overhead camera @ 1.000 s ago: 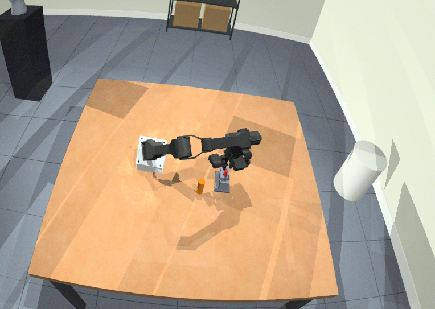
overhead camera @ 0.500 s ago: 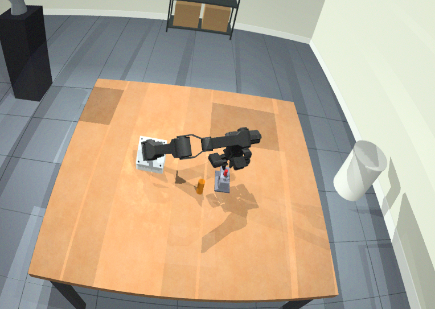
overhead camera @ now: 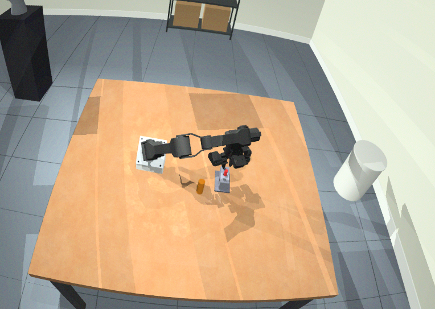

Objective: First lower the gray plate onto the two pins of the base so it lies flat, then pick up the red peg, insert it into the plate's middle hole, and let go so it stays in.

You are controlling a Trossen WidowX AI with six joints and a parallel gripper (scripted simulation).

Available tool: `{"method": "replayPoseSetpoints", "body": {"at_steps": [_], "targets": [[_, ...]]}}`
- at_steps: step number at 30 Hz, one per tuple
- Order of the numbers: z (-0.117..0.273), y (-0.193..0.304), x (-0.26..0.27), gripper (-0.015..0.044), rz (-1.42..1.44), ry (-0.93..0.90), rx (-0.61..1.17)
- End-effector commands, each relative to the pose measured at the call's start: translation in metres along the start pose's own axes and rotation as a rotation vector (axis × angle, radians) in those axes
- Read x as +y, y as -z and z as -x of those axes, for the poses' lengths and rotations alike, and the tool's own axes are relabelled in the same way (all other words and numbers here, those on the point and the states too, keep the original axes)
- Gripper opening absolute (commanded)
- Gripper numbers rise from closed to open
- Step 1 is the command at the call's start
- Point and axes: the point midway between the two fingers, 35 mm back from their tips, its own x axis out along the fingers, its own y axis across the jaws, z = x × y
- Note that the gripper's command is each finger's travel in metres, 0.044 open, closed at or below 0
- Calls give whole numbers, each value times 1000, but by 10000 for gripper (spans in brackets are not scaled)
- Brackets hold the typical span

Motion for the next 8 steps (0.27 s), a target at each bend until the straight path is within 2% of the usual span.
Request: {"method": "replayPoseSetpoints", "body": {"at_steps": [1, 8], "targets": [[4, 0, 0, 150, -9, -4, 3], [8, 1, -1, 150, -9, -4, 3]]}}
